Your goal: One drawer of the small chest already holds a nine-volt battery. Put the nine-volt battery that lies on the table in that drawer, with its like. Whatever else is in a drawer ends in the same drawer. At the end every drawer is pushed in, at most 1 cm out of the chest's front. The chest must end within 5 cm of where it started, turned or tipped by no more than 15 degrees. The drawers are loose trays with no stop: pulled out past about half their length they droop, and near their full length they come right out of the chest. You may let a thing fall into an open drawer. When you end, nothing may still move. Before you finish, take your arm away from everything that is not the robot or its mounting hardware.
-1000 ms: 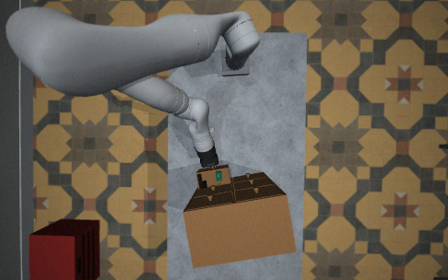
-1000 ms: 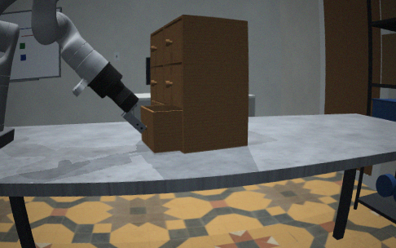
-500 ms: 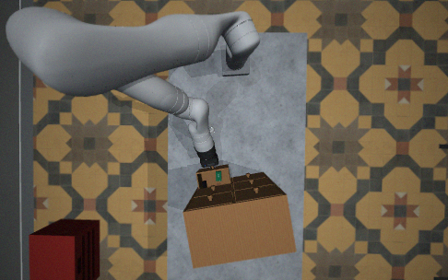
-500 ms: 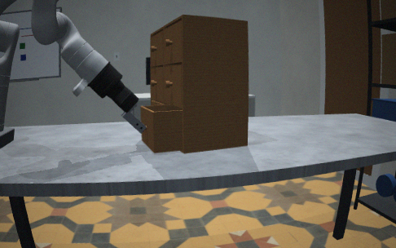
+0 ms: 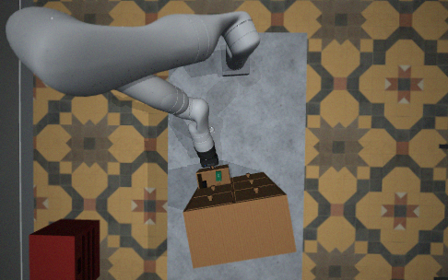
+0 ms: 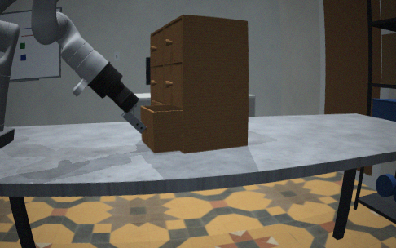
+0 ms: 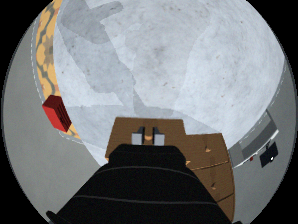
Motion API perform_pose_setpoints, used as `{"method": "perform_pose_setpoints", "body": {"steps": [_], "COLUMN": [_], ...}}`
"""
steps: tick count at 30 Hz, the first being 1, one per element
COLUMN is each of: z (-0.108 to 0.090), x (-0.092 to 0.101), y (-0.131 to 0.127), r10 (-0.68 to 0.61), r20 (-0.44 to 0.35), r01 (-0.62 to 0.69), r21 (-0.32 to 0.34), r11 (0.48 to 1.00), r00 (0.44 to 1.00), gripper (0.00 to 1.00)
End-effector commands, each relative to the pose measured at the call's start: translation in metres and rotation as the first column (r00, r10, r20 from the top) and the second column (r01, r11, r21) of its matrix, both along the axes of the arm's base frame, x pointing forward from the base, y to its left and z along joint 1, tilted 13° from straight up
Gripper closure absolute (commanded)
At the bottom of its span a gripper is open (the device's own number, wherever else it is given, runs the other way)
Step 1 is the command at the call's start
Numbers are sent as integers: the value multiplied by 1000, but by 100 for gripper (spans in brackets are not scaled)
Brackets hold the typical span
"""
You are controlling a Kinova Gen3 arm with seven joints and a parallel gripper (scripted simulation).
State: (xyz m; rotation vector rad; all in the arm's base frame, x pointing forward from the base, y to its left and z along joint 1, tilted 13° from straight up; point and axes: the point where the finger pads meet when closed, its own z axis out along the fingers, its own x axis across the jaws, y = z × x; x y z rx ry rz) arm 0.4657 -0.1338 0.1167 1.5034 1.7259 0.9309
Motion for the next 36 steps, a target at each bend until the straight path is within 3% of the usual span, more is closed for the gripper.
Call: {"method": "perform_pose_setpoints", "body": {"steps": [1,36], "z": [1,1], "x": [0,3], "y": [0,0], "r10": [0,0], "r20": [1,1], "r01": [0,0], "r21": [-1,-1], "r11": [1000,1000], "r00": [1000,1000], "gripper": [63,63]}}
